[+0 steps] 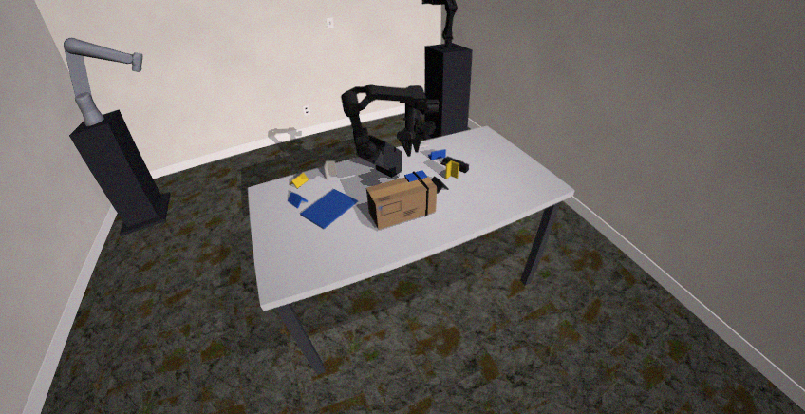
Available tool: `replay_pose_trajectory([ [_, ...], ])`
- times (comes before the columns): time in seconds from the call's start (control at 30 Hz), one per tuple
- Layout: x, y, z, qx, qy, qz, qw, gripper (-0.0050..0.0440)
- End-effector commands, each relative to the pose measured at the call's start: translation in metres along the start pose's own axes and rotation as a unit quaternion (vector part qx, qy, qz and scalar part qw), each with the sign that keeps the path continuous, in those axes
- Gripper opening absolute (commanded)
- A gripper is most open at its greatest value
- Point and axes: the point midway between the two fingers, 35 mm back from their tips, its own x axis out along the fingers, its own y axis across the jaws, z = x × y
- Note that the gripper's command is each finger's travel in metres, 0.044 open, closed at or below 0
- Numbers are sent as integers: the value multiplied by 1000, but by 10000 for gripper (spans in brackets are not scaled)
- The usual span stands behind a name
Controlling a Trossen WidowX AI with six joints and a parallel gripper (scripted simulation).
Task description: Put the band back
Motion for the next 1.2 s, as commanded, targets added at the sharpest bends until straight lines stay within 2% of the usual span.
replay_pose_trajectory([
  [0.0, 2, -5, 7, -70, 30, 47, 996, 440],
  [0.3, 7, -17, 22, -213, 50, 143, 965, 440],
  [0.37, 7, -17, 22, -213, 50, 143, 965, 440],
  [0.47, 9, -24, 29, -276, 43, 189, 941, 440],
  [0.7, 14, -38, 41, -372, 10, 262, 890, 440],
  [0.87, 18, -50, 49, -434, -31, 306, 847, 440],
  [0.93, 18, -50, 49, -434, -31, 306, 847, 440],
  [0.97, 19, -53, 50, -466, -48, 312, 827, 440],
  [1.03, 22, -62, 55, -480, -74, 335, 807, 440],
  [1.17, 26, -73, 61, -520, -121, 355, 767, 440],
])
